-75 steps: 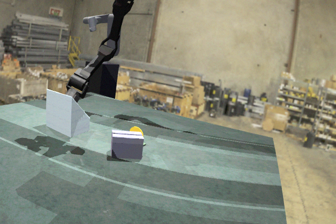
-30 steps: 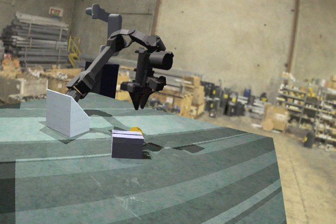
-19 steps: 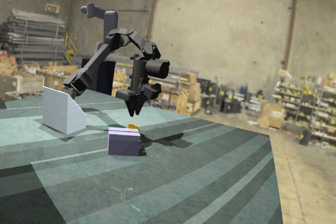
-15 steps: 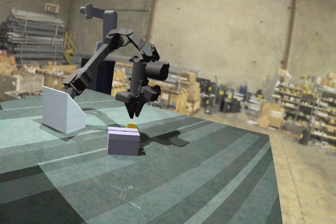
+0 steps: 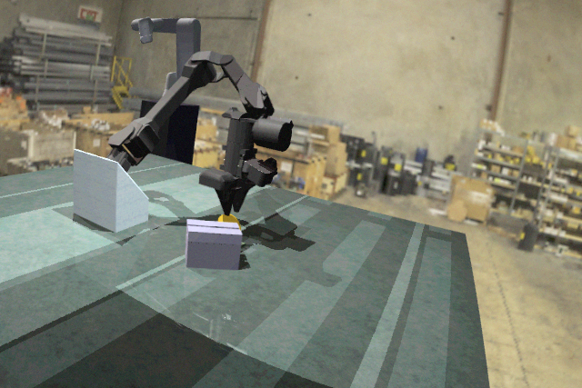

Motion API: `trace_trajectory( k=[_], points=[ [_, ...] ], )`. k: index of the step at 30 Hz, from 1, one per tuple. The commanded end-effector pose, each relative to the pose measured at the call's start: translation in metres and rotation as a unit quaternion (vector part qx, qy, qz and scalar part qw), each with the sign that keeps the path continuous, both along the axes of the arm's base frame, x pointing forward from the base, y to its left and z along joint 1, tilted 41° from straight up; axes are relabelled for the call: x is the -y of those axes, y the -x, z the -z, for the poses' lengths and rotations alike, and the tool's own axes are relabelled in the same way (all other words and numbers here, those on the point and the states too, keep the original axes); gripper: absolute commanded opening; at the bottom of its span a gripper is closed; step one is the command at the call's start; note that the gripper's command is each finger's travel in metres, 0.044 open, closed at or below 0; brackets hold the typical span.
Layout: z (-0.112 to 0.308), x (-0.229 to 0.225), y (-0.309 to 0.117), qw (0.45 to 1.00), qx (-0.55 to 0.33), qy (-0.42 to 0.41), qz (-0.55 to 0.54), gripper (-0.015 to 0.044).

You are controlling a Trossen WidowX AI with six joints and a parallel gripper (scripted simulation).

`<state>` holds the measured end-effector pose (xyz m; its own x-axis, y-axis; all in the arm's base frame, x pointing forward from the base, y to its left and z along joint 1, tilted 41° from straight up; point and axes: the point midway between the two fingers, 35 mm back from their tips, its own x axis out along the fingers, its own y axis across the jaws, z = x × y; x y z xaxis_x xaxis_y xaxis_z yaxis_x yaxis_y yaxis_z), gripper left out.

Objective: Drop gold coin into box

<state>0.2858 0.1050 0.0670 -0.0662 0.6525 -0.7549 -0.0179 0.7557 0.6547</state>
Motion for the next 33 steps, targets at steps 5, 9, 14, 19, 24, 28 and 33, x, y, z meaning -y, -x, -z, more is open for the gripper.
trace_trajectory(
  k=[5,9,14,19,24,28,33],
  points=[
    [0.012,-0.010,0.003,1.000,-0.006,-0.002,0.002,0.0161],
    [0.017,-0.014,0.003,1.000,-0.006,-0.002,0.002,0.0161],
    [0.023,-0.019,0.004,1.000,-0.006,-0.002,0.002,0.0161],
    [0.029,-0.025,0.005,1.000,-0.006,-0.002,0.002,0.0161],
    [0.034,-0.030,0.006,1.000,-0.006,-0.003,0.002,0.0161],
    [0.039,-0.034,0.007,1.000,-0.006,-0.003,0.002,0.0161],
    [0.042,-0.038,0.008,1.000,-0.006,-0.004,0.001,0.0161]
  ],
)
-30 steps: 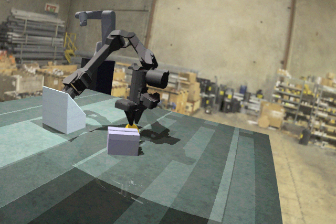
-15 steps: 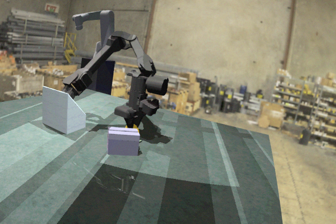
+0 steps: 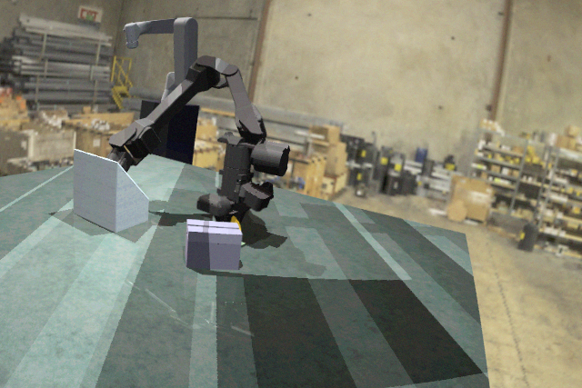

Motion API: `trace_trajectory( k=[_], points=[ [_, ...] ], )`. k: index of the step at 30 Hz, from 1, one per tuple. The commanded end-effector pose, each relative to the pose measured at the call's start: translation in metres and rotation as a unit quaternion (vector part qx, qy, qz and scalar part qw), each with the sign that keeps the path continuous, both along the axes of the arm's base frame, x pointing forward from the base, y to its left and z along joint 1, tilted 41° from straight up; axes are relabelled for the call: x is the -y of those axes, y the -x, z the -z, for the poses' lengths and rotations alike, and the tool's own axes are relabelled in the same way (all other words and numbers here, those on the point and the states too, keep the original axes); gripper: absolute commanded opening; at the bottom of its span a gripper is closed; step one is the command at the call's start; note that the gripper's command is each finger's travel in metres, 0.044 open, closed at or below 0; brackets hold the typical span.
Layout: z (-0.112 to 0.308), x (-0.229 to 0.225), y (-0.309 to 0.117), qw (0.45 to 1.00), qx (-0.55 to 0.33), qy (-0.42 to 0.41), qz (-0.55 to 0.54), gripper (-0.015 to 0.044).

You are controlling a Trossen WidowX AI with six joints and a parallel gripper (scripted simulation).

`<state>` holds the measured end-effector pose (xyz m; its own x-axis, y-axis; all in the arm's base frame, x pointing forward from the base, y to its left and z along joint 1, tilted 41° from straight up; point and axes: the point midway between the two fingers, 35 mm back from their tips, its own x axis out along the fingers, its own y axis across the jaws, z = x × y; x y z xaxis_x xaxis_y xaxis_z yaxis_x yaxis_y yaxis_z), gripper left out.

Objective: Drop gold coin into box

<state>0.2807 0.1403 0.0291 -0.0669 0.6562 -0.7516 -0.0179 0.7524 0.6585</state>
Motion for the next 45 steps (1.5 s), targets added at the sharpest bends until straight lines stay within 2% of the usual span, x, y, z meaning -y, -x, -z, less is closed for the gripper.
trace_trajectory(
  k=[1,6,7,19,45],
  points=[
    [0.004,-0.003,0.003,1.000,-0.006,-0.001,0.002,0.0134],
    [0.004,-0.003,0.003,1.000,-0.006,-0.001,0.002,0.0003],
    [0.004,-0.003,0.003,1.000,-0.006,-0.001,0.002,0.0000],
    [0.003,-0.002,0.003,1.000,-0.006,-0.001,0.002,0.0000],
    [-0.044,0.041,-0.005,1.000,-0.005,0.002,0.002,0.0000]
  ],
)
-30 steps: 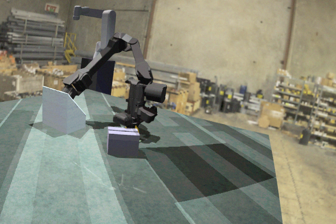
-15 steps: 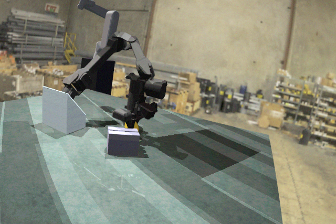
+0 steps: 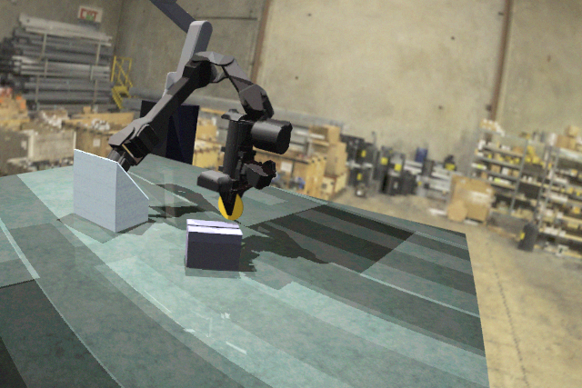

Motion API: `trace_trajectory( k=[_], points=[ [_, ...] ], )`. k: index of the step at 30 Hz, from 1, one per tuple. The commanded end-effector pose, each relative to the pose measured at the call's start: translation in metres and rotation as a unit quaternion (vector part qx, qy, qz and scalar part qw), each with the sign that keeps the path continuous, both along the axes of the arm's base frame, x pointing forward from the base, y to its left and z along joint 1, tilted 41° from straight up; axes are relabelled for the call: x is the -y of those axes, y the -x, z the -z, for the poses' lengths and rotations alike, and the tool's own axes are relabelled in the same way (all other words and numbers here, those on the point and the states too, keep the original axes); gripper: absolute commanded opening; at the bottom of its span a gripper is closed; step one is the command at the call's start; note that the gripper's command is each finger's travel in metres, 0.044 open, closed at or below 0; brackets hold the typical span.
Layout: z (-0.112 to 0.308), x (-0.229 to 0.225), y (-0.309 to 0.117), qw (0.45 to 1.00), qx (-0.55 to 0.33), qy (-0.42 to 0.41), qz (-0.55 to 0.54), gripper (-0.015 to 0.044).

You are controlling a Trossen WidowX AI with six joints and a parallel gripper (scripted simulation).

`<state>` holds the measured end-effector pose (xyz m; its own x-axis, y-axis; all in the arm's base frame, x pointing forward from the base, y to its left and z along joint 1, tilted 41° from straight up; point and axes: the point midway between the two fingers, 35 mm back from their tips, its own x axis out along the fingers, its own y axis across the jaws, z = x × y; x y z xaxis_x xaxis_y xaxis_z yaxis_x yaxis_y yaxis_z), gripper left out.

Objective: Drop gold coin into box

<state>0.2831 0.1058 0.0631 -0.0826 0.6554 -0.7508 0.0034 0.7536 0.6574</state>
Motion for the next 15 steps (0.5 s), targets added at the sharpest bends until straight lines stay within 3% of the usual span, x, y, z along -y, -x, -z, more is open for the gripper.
trace_trajectory(
  k=[1,15],
  points=[
    [-0.012,0.008,-0.003,1.000,0.007,0.001,-0.001,0.0000],
    [-0.033,0.026,-0.002,1.000,0.009,0.000,-0.003,0.0000]
  ],
)
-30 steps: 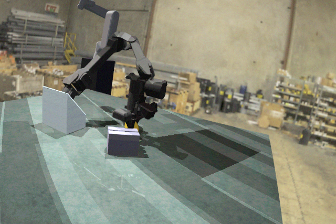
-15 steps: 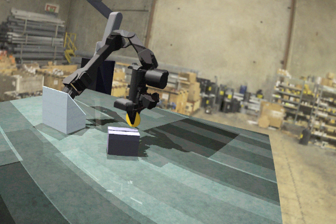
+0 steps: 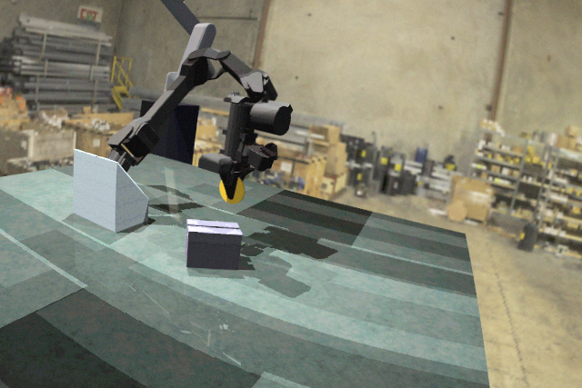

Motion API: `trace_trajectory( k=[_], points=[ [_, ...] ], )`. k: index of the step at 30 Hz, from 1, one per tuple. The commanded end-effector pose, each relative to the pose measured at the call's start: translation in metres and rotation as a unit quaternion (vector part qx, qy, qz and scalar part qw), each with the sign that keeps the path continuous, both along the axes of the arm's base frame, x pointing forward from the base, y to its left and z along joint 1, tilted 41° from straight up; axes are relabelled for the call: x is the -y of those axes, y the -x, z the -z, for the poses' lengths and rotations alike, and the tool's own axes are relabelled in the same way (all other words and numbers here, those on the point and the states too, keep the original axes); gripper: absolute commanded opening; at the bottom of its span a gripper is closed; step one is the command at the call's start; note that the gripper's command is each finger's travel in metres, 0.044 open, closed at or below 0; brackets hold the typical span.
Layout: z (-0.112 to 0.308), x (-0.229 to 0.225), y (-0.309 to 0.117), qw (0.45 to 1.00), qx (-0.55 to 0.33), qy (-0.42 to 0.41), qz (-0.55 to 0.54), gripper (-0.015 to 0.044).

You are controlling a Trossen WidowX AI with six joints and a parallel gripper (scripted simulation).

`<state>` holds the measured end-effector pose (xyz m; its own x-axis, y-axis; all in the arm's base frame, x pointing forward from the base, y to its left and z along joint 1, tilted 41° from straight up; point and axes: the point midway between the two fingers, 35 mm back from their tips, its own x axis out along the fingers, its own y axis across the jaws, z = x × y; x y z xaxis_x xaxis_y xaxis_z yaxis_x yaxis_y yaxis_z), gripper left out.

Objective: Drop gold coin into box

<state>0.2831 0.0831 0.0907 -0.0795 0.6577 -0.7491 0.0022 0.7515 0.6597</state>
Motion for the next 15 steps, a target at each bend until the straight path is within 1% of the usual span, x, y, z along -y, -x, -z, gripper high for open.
trace_trajectory(
  k=[1,8,15],
  points=[
    [-0.0051,0.0030,-0.0014,1.000,0.013,0.001,-0.010,0.0000],
    [-0.0048,0.0037,-0.0002,0.991,0.089,-0.008,-0.097,0.0000],
    [-0.0047,0.0045,0.0009,0.968,0.166,-0.017,-0.186,0.0000]
  ],
)
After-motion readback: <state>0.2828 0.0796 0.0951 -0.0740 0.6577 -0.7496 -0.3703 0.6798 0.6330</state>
